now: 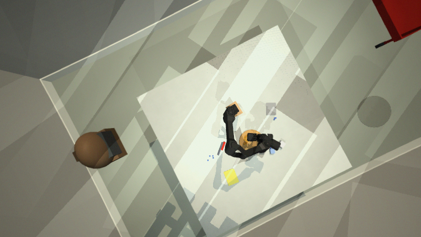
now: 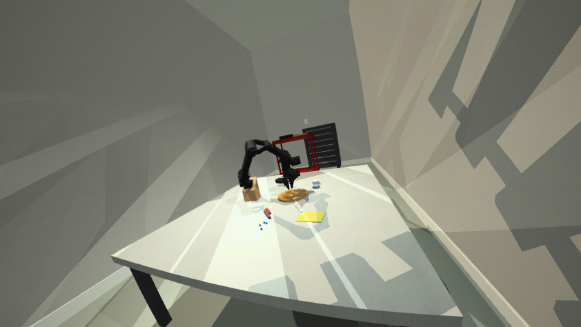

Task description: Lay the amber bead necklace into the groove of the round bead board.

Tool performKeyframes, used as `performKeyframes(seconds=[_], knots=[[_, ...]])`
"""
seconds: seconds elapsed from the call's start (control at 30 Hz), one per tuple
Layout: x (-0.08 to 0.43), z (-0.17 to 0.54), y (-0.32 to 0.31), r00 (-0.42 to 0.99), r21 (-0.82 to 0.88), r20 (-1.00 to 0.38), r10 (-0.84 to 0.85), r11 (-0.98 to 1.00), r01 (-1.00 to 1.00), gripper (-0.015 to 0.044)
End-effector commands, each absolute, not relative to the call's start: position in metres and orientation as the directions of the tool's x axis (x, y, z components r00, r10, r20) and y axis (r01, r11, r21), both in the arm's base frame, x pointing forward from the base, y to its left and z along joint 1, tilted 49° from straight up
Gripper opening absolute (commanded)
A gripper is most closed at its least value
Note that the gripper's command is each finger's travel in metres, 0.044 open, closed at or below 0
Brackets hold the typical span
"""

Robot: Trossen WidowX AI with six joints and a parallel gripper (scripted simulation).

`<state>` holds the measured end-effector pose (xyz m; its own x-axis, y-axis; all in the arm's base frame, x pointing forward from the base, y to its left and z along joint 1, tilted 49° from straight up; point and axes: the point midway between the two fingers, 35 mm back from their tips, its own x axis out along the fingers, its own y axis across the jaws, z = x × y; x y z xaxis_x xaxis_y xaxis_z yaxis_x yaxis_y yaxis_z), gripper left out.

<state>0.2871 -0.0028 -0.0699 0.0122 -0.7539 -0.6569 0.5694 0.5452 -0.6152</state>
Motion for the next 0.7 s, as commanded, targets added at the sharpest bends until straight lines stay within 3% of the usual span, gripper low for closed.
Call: performKeyframes(seconds=[0.0, 0.1, 0.33, 0.53, 0.67], knots=[[0.286, -0.057, 0.002, 0.015, -0.741, -0.666, -0.746, 0.658, -0.134, 0.0120], [0.285, -0.053, 0.003, 0.015, -0.681, -0.665, -0.746, 0.599, -0.421, 0.0120], [0.284, -0.047, 0.005, 0.015, -0.487, -0.665, -0.747, 0.418, -0.767, 0.0120], [0.283, -0.043, 0.006, 0.015, -0.250, -0.664, -0.747, 0.203, -0.947, 0.0120], [0.283, -0.042, 0.006, 0.015, -0.222, -0.664, -0.747, 0.178, -0.959, 0.0120]])
